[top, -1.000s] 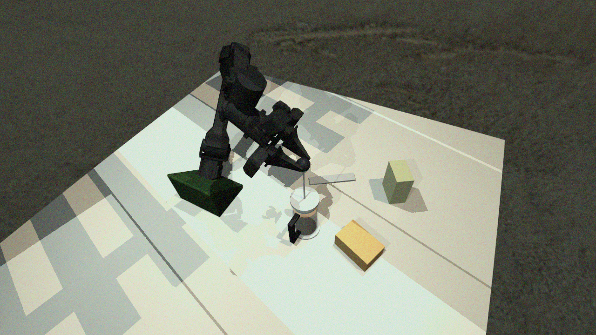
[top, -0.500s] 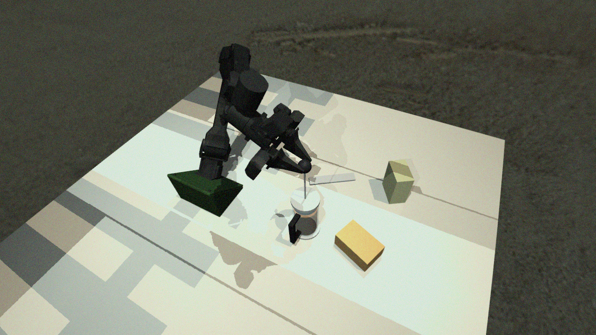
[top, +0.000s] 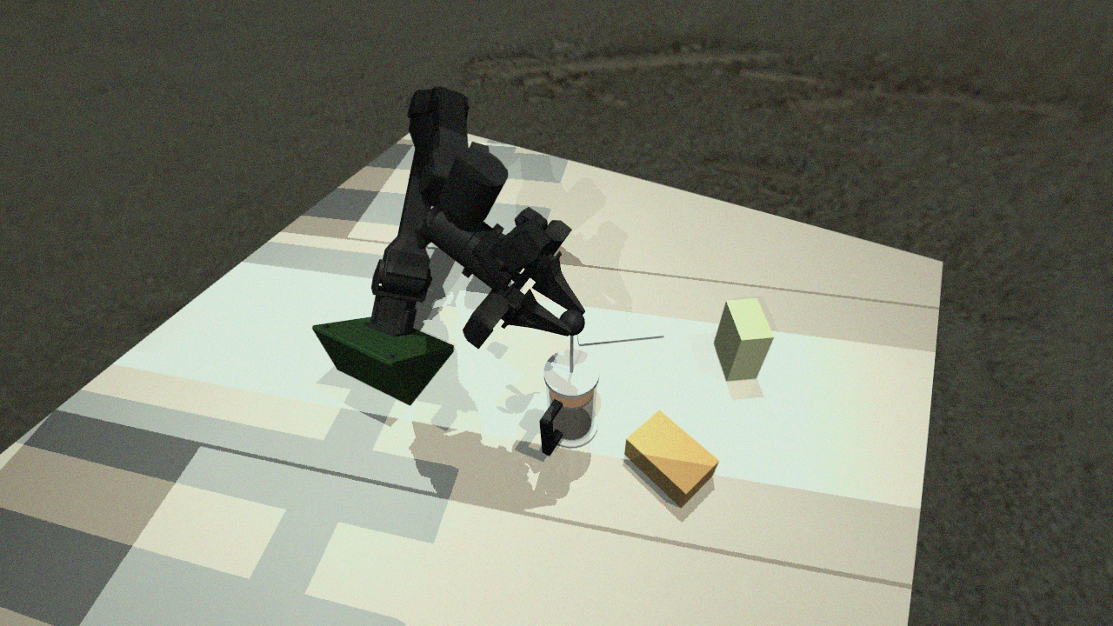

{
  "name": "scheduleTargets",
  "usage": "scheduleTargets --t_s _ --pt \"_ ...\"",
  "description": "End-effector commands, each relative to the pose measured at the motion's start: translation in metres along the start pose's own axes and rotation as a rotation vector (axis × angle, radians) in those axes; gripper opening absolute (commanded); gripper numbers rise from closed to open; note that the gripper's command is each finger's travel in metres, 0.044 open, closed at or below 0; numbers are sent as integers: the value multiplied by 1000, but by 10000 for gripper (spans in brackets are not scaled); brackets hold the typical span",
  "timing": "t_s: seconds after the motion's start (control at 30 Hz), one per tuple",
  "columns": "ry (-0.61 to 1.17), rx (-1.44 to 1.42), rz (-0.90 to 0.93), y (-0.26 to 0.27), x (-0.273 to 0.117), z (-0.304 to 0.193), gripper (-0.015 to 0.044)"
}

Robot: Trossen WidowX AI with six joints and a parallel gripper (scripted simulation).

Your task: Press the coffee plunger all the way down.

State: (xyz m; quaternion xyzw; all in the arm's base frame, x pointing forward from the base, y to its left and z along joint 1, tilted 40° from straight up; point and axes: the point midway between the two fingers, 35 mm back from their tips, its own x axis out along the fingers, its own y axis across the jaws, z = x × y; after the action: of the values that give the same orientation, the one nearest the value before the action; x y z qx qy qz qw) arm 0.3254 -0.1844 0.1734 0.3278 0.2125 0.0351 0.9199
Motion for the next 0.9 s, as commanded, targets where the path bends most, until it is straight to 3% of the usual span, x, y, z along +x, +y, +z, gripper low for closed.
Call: scheduleTargets --t_s 0.0,0.87 --pt "30 20 0 -1 10 -19 127" --pt "26 21 2 0 33 -55 127"
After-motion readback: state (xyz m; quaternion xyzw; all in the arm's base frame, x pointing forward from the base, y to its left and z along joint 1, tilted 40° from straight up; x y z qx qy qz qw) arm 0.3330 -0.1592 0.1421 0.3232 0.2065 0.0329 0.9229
